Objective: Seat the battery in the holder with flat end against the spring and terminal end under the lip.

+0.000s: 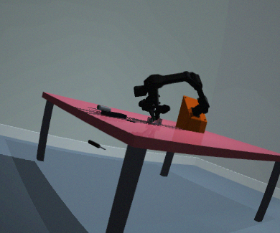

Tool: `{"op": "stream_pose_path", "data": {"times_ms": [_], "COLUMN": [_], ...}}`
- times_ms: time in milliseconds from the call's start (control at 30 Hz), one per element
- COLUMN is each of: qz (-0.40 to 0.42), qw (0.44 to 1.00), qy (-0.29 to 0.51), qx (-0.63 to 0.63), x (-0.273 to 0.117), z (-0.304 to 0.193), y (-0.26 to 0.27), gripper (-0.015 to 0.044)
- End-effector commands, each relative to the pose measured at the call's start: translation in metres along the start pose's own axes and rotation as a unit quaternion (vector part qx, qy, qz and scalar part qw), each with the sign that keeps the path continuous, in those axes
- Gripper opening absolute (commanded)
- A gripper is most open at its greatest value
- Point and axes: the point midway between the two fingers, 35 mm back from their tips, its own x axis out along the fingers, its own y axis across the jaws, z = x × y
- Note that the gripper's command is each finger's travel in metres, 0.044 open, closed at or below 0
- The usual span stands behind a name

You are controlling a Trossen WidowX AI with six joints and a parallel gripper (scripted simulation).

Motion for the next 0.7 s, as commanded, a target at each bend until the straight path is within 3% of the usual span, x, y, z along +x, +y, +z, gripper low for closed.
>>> {"op": "stream_pose_path", "data": {"times_ms": [0, 667], "qz": [-0.003, -0.008], "qw": [1.0, 0.998], "qy": [-0.018, -0.061], "qx": [-0.002, 0.002], "x": [-0.0005, 0.0032], "z": [0.0048, 0.0059], "y": [-0.0014, -0.0042], "gripper": [0.0084, 0.0084]}}
